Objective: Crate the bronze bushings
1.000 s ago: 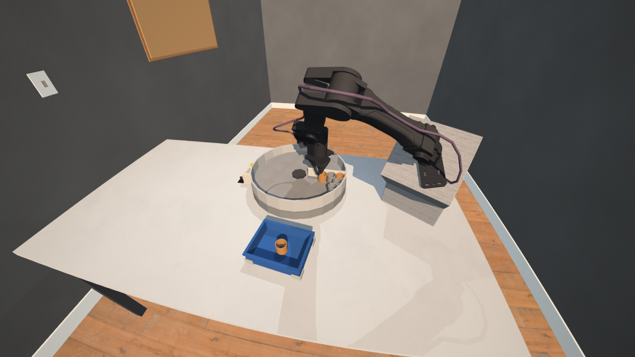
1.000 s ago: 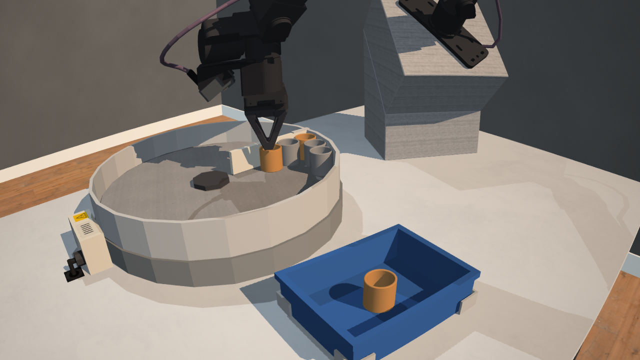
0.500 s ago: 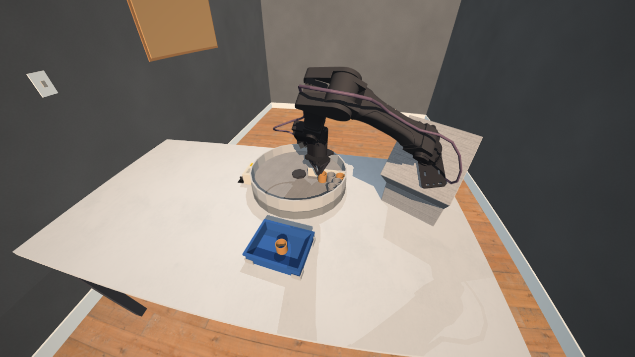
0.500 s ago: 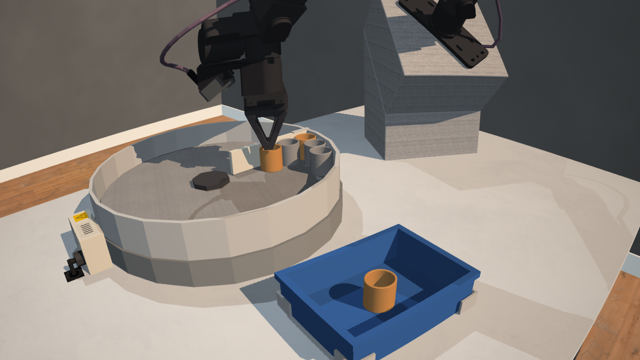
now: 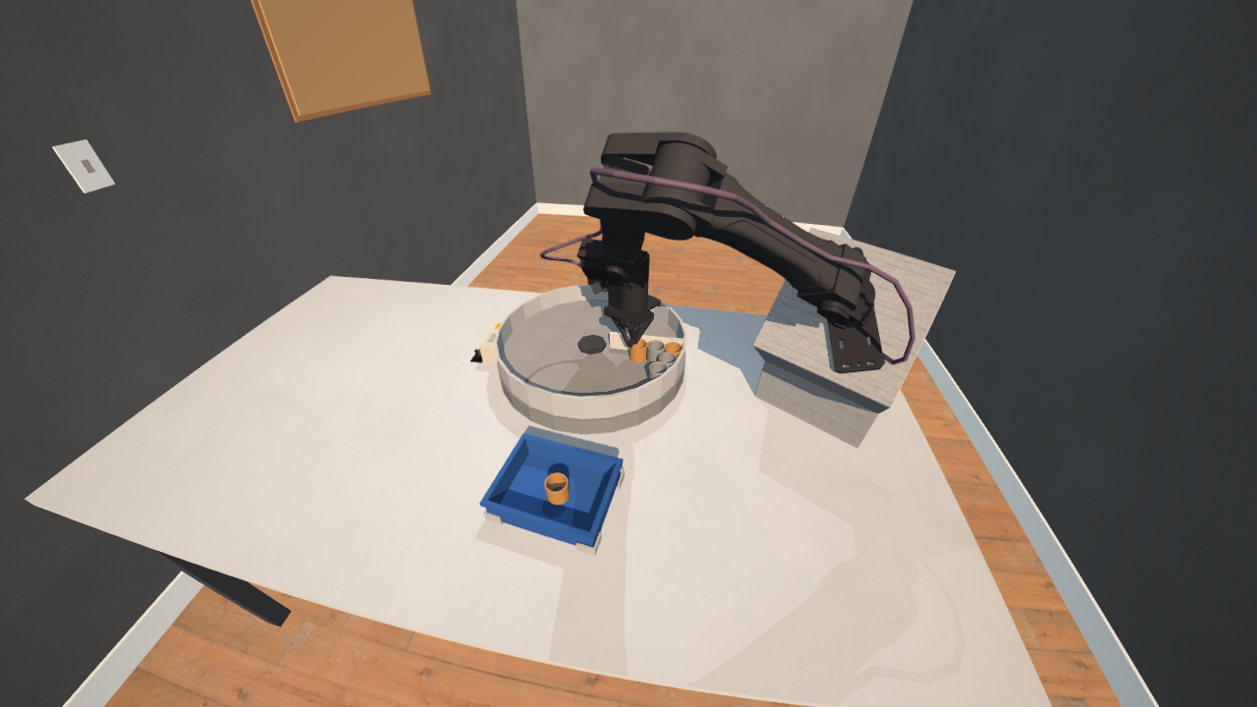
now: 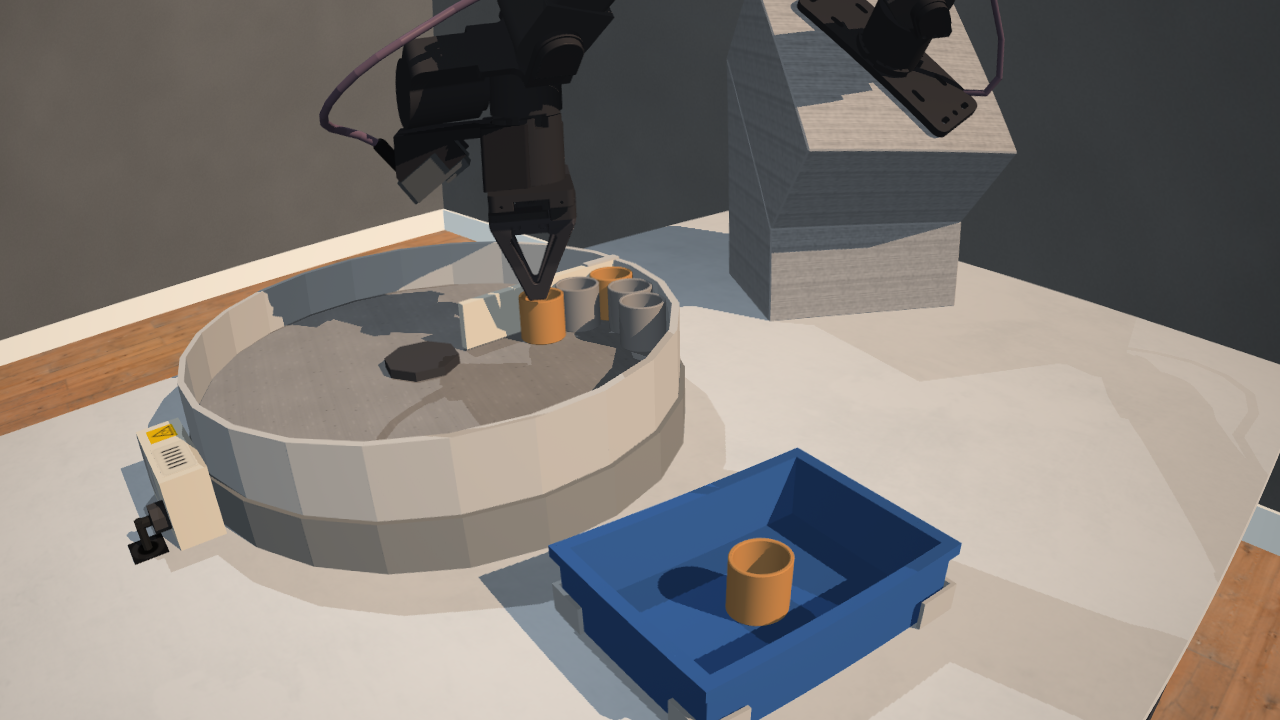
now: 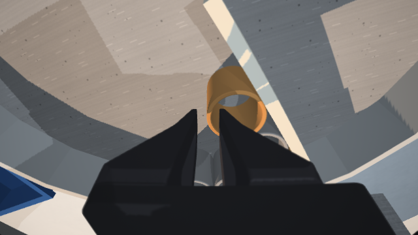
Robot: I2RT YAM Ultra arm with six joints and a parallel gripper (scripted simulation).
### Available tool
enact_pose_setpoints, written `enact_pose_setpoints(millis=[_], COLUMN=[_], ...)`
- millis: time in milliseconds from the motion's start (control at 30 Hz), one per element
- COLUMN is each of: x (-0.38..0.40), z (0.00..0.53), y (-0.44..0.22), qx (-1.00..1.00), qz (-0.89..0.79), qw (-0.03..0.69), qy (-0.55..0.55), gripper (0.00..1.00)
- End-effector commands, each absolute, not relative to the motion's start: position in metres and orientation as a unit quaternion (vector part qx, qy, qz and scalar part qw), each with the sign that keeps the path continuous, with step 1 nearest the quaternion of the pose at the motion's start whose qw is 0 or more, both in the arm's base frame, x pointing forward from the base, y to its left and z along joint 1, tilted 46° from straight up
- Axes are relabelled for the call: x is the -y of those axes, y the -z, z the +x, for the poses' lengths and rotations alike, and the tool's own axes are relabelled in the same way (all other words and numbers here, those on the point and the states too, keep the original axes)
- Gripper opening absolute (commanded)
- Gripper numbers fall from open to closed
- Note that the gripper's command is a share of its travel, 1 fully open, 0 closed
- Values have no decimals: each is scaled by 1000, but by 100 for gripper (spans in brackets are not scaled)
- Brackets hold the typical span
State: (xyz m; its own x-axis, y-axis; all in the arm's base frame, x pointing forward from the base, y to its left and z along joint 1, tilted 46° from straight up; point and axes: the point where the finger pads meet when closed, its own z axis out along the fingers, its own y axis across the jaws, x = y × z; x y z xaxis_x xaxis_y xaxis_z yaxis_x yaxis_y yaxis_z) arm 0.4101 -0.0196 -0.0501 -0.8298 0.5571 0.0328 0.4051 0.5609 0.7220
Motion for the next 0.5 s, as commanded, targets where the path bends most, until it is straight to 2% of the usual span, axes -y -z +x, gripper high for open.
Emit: enact_pose_setpoints(millis=[0, 467], x=[28, 29], z=[402, 405], y=[57, 55], qx=[-876, -876], qz=[283, 283], qw=[101, 105], qy=[-377, -377], gripper=[15, 15])
